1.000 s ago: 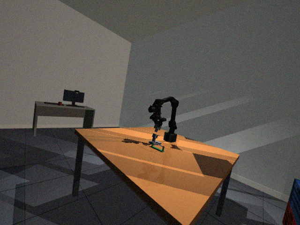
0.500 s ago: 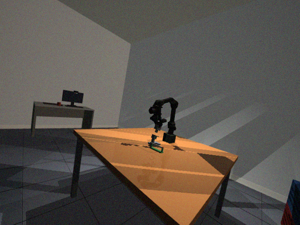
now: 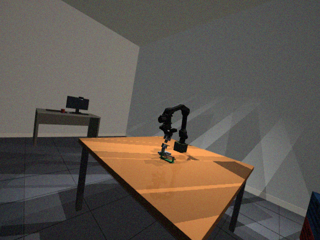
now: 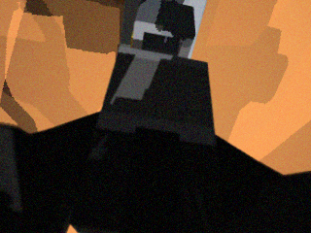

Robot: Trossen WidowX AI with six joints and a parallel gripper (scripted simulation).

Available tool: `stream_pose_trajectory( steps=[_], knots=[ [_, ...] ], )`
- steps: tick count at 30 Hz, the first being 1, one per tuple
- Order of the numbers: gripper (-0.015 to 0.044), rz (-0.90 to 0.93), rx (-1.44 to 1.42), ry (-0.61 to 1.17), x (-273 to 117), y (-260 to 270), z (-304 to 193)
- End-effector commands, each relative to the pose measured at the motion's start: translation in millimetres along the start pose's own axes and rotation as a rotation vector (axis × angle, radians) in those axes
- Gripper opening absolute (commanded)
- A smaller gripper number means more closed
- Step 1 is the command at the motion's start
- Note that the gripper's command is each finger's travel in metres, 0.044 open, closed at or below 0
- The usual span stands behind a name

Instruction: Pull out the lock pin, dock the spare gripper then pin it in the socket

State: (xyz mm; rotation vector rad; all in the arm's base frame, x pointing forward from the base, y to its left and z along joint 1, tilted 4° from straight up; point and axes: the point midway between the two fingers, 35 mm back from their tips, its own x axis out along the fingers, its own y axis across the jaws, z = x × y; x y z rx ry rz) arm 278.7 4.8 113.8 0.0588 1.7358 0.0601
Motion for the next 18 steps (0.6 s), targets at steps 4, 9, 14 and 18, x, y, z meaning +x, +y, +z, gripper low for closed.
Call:
stream_pose_trajectory(
  steps=[4,9,14,18],
  knots=[
    [0.0,-0.002,0.005,0.008,9,0,3],
    [0.0,-0.002,0.005,0.007,14,0,7],
    [0.0,-0.002,0.005,0.007,19,0,9],
    [0.0,-0.002,0.005,0.007,23,0,12]
  ],
)
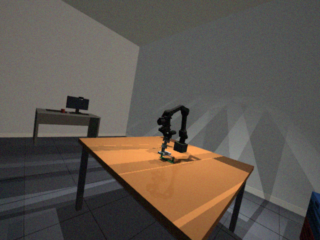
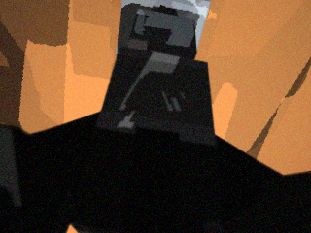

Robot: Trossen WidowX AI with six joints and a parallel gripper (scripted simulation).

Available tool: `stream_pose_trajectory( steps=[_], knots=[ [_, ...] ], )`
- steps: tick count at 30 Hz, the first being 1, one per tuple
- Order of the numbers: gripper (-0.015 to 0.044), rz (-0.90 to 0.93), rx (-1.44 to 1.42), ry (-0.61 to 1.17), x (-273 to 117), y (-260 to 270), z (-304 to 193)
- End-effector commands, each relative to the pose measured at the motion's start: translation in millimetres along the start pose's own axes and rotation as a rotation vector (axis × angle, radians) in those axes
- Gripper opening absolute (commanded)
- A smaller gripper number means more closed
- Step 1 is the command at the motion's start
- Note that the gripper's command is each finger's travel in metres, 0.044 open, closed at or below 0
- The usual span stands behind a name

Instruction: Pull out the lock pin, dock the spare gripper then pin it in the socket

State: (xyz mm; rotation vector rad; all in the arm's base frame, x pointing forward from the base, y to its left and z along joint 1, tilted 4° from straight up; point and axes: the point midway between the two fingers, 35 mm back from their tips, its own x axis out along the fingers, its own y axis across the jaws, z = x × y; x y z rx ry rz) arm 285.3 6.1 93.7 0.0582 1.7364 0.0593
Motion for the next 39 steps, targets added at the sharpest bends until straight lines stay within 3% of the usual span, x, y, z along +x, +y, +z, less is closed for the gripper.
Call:
stream_pose_trajectory(
  steps=[1,30,39],
  knots=[
    [0.0,-0.001,0.005,0.006,6,0,2],
    [0.0,-0.001,0.001,0.003,18,0,9],
    [0.0236,-0.001,0.001,0.003,18,0,9]
  ],
)
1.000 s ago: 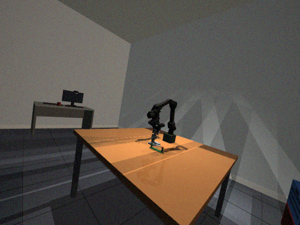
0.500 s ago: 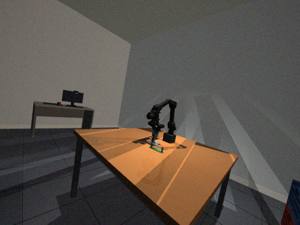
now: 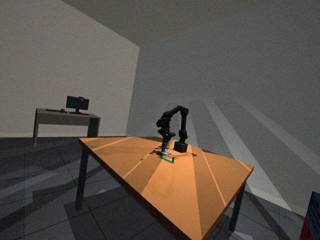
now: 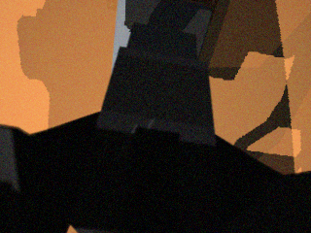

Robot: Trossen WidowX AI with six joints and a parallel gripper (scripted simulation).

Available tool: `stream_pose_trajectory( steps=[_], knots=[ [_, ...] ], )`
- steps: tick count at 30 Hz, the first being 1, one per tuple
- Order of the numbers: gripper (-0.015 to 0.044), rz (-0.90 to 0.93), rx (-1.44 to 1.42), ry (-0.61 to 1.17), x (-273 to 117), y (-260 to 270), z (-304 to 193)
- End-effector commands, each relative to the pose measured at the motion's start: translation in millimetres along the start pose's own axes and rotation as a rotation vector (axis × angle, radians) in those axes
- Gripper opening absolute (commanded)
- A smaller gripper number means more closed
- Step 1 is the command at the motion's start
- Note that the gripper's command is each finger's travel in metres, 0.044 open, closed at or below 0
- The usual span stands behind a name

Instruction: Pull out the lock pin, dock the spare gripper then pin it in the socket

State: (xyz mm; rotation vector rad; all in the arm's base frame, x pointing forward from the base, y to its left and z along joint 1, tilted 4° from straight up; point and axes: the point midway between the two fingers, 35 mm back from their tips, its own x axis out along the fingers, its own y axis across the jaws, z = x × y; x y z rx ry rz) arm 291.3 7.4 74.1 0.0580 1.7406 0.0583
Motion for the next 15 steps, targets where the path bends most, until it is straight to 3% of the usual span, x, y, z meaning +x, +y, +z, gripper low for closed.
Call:
stream_pose_trajectory(
  steps=[1,8,15],
  knots=[
    [0.0263,0.0,0.0,-0.001,0,0,0],
    [0.044,0.0,0.0,-0.001,0,0,0],
    [0.044,0.0,0.0,0.003,-11,0,-7]
  ],
)
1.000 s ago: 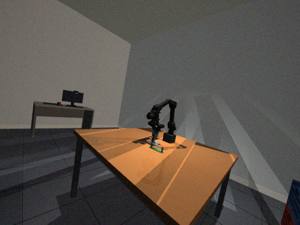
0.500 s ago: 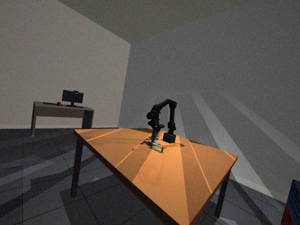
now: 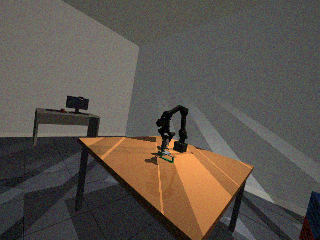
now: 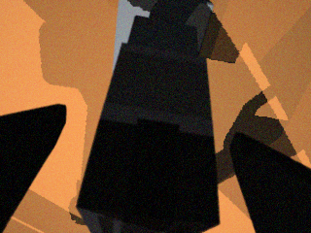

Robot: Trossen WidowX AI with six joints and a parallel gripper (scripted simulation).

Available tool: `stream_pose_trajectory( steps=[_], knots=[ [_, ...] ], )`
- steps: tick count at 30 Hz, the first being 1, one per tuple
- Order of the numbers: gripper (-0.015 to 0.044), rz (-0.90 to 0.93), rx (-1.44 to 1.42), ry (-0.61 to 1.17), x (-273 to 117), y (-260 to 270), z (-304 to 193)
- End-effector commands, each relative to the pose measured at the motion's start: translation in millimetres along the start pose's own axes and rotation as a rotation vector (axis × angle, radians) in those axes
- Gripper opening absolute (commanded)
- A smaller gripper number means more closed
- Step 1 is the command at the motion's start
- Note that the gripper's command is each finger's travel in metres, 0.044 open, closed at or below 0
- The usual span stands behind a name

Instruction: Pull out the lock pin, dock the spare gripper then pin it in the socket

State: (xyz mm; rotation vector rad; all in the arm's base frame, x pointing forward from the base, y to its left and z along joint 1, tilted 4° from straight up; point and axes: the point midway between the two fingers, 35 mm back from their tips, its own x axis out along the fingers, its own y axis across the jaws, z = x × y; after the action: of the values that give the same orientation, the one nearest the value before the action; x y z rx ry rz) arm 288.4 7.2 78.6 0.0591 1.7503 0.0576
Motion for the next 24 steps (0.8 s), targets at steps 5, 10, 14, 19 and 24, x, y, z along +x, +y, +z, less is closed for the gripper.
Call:
stream_pose_trajectory(
  steps=[5,10,14,19,24],
  knots=[
    [0.044,0.0,0.001,0.003,-14,0,-8],
    [0.044,0.001,0.004,0.009,-23,0,-14],
    [0.044,0.001,0.005,0.015,-29,0,-18],
    [0.044,0.001,0.008,0.022,-37,0,-23],
    [0.044,0.002,0.01,0.029,-45,0,-28]
  ],
)
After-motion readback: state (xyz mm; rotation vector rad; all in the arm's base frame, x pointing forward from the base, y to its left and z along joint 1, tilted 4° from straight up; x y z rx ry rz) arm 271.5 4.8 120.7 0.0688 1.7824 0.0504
